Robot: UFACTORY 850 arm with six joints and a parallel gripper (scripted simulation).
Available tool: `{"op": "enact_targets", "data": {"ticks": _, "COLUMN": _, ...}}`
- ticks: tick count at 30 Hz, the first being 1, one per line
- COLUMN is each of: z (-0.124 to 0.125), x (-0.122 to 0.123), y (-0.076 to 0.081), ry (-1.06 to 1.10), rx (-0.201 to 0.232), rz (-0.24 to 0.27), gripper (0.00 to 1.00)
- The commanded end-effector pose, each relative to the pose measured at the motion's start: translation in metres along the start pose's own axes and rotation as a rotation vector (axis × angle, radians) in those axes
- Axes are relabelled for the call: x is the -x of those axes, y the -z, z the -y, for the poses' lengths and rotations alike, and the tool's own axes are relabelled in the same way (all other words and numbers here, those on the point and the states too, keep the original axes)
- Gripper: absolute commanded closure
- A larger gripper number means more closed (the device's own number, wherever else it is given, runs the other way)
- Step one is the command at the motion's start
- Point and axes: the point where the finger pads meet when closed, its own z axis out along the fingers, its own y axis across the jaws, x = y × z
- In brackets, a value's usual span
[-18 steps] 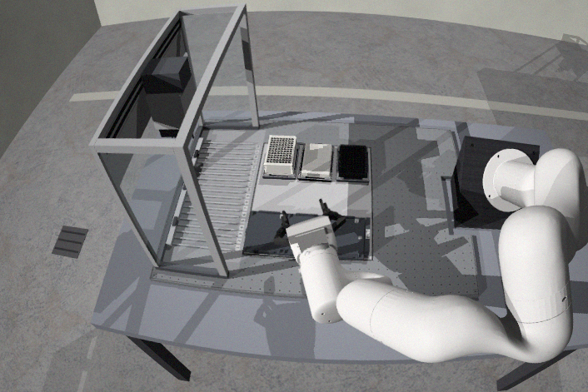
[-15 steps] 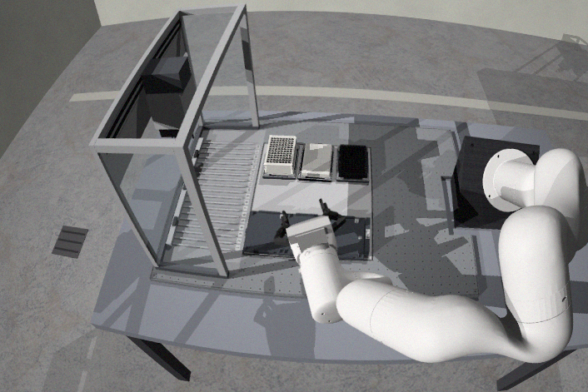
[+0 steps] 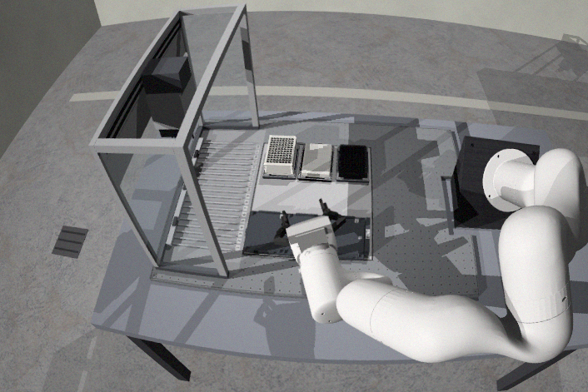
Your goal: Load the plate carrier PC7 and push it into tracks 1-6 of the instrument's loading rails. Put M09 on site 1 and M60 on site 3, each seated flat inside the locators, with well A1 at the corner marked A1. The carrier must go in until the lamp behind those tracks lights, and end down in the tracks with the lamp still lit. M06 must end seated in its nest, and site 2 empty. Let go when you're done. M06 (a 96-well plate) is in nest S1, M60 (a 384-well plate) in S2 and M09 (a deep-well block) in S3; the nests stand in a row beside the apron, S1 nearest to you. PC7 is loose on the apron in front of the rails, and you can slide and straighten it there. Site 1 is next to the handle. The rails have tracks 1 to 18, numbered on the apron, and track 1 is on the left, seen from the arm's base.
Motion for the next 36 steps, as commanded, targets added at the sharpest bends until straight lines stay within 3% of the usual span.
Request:
{"op": "enact_targets", "data": {"ticks": 1, "z": -0.005, "x": -0.004, "y": -0.007, "ry": 0.000, "rx": 0.065, "rz": 0.011, "gripper": 0.00}}
{"op": "enact_targets", "data": {"ticks": 4, "z": -0.011, "x": -0.008, "y": -0.016, "ry": 0.000, "rx": 0.069, "rz": 0.012, "gripper": 0.00}}
{"op": "enact_targets", "data": {"ticks": 6, "z": -0.017, "x": -0.011, "y": -0.024, "ry": 0.002, "rx": 0.133, "rz": 0.031, "gripper": 0.00}}
{"op": "enact_targets", "data": {"ticks": 10, "z": -0.024, "x": -0.014, "y": -0.032, "ry": 0.002, "rx": 0.137, "rz": 0.032, "gripper": 0.00}}
{"op": "enact_targets", "data": {"ticks": 12, "z": -0.030, "x": -0.016, "y": -0.039, "ry": 0.004, "rx": 0.198, "rz": 0.057, "gripper": 0.00}}
{"op": "enact_targets", "data": {"ticks": 16, "z": -0.036, "x": -0.018, "y": -0.046, "ry": 0.004, "rx": 0.202, "rz": 0.059, "gripper": 0.00}}
{"op": "enact_targets", "data": {"ticks": 18, "z": -0.043, "x": -0.019, "y": -0.054, "ry": 0.005, "rx": 0.261, "rz": 0.090, "gripper": 0.00}}
{"op": "enact_targets", "data": {"ticks": 21, "z": -0.049, "x": -0.021, "y": -0.060, "ry": 0.005, "rx": 0.265, "rz": 0.092, "gripper": 0.00}}
{"op": "enact_targets", "data": {"ticks": 23, "z": -0.055, "x": -0.022, "y": -0.067, "ry": 0.006, "rx": 0.321, "rz": 0.128, "gripper": 0.00}}
{"op": "enact_targets", "data": {"ticks": 26, "z": -0.061, "x": -0.023, "y": -0.073, "ry": 0.006, "rx": 0.325, "rz": 0.130, "gripper": 0.00}}
{"op": "enact_targets", "data": {"ticks": 28, "z": -0.068, "x": -0.023, "y": -0.080, "ry": 0.005, "rx": 0.377, "rz": 0.172, "gripper": 0.00}}
{"op": "enact_targets", "data": {"ticks": 33, "z": -0.072, "x": -0.024, "y": -0.085, "ry": 0.005, "rx": 0.380, "rz": 0.175, "gripper": 0.00}}
{"op": "enact_targets", "data": {"ticks": 35, "z": -0.079, "x": -0.023, "y": -0.092, "ry": 0.004, "rx": 0.428, "rz": 0.221, "gripper": 0.00}}
{"op": "enact_targets", "data": {"ticks": 36, "z": -0.083, "x": -0.023, "y": -0.095, "ry": 0.003, "rx": 0.432, "rz": 0.225, "gripper": 0.00}}
